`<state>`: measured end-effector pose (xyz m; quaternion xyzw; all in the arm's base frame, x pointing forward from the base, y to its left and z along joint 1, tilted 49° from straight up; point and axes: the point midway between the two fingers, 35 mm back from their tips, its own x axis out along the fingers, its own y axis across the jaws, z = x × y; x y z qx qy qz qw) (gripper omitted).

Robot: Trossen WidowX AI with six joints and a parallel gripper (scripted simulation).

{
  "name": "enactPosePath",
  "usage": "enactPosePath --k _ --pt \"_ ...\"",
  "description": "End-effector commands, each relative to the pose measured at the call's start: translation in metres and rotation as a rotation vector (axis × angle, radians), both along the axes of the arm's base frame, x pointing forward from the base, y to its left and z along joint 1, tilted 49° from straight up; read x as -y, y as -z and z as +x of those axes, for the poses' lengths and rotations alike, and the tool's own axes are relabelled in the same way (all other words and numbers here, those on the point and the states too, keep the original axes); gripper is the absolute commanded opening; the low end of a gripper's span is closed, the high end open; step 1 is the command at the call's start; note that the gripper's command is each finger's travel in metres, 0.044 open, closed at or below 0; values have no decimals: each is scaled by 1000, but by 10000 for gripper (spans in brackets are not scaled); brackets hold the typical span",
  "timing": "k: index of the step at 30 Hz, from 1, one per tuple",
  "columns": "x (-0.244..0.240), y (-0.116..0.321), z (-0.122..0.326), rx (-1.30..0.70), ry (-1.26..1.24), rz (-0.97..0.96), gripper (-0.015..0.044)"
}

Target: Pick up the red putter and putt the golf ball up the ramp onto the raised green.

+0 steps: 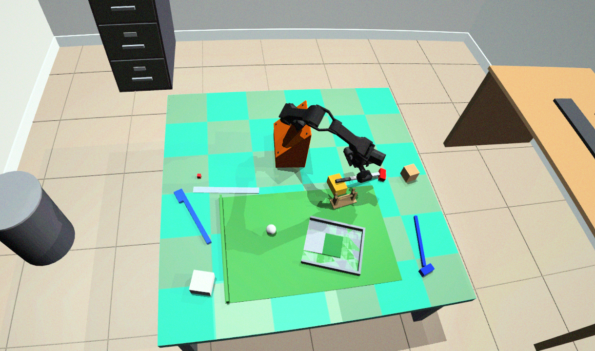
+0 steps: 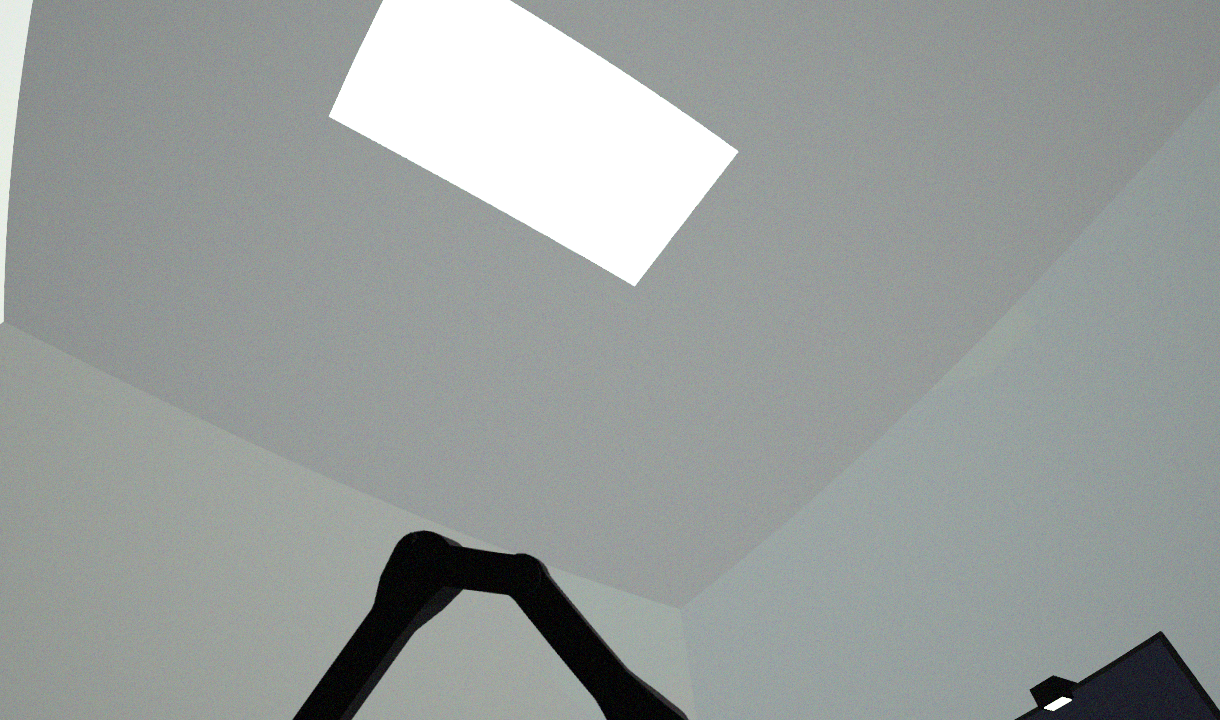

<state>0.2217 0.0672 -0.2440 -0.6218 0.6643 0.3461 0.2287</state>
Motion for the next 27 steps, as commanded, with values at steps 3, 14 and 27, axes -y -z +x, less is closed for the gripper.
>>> enactPosePath --k 3,14,27 --pt "7 12 0 -6 -18 0 440" --pt "28 31 -3 -6 -17 -2 440" --pt "37 39 -4 -6 -17 -3 440"
